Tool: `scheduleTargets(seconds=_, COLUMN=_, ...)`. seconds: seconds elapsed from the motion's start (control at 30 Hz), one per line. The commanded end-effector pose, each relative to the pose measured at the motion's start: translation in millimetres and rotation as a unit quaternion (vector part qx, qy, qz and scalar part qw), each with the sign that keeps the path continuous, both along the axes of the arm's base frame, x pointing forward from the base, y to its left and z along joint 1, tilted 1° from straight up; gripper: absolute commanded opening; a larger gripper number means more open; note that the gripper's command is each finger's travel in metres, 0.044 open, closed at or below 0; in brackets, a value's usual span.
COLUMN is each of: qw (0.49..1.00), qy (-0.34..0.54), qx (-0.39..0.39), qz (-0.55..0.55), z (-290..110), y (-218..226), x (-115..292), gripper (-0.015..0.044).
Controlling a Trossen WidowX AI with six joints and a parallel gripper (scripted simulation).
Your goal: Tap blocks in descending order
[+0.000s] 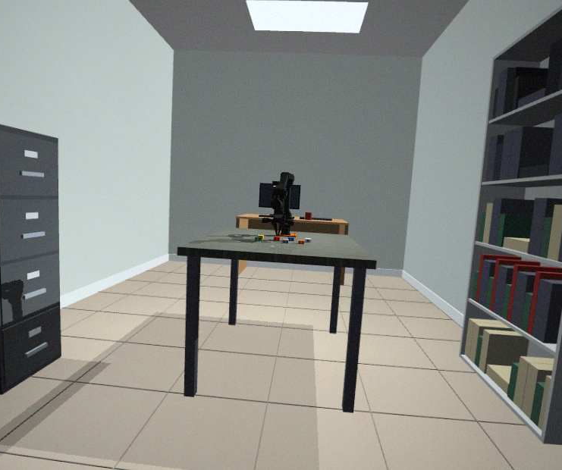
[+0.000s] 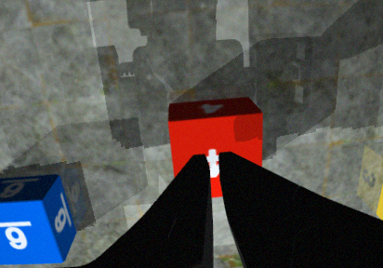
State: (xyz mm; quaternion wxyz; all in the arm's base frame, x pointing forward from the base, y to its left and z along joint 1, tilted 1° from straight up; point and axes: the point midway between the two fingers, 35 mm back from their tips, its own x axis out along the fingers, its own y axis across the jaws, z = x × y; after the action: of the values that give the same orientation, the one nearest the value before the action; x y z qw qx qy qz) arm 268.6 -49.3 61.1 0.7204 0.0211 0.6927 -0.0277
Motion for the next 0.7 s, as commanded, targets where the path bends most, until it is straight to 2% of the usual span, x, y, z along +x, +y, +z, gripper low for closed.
scheduleTargets(seconds=0.0, qw=1.000, qy=0.000, qx=0.001, qz=0.002, z=-5.3, y=0.2, x=0.1, gripper=0.0020)
scheduleTargets(seconds=0.3, qw=1.000, qy=0.000, qx=0.001, qz=0.002, z=-12.3, y=0.3, x=0.0, gripper=0.0020)
scheduleTargets(seconds=0.43, qw=1.000, qy=0.000, qx=0.001, qz=0.002, z=15.5, y=0.4, x=-0.9, gripper=0.0020)
scheduleTargets(seconds=0.57, qw=1.000, qy=0.000, qx=0.001, qz=0.002, z=19.9, y=0.4, x=-0.8, gripper=0.0020)
scheduleTargets(seconds=0.67, qw=1.000, qy=0.000, qx=0.001, qz=0.002, z=51.1, y=0.2, x=0.8, gripper=0.0020)
